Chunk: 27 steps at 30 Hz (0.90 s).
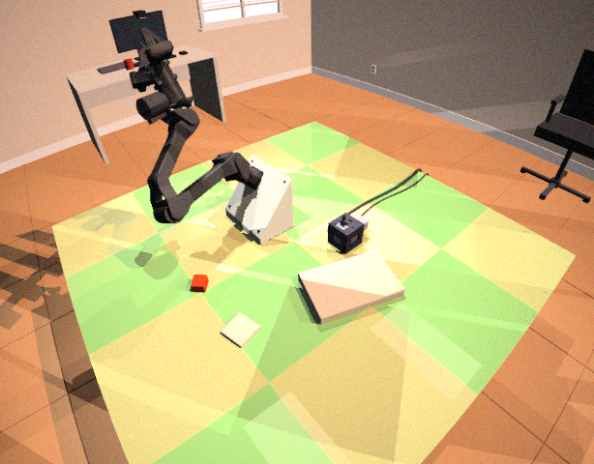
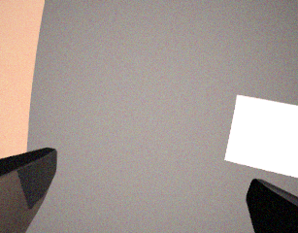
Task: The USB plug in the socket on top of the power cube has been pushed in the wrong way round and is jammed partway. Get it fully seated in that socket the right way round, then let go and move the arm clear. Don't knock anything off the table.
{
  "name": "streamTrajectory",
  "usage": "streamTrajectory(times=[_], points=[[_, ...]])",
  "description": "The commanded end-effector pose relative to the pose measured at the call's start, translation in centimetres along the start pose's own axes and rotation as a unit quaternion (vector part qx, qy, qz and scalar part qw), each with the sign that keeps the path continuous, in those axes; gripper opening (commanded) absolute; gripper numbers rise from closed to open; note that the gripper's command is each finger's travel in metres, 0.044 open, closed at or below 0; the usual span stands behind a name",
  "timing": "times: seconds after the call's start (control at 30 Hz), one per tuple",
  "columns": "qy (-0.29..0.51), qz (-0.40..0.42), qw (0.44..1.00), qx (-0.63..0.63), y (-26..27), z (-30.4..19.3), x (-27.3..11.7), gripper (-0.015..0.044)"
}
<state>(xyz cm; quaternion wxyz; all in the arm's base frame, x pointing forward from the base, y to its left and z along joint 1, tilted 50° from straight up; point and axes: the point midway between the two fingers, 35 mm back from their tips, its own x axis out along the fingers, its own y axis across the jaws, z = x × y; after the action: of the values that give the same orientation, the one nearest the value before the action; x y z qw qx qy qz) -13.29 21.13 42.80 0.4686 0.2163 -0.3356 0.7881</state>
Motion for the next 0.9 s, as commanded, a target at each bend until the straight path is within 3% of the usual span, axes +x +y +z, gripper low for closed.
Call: streamTrajectory(times=[0.0,0.13,0.4,0.53,0.87], points=[[0.004,-0.001,1.000,0.000,-0.1,-0.2,0.1,0.0426],[0.081,-0.024,0.996,-0.014,-1.7,-4.1,0.9,0.0440],[0.358,-0.113,0.923,-0.080,-9.5,-18.4,-1.2,0.0440],[0.461,-0.146,0.868,-0.117,-13.2,-22.7,-4.8,0.0440],[0.727,-0.222,0.638,-0.119,-22.3,-31.3,-20.1,0.0440]])
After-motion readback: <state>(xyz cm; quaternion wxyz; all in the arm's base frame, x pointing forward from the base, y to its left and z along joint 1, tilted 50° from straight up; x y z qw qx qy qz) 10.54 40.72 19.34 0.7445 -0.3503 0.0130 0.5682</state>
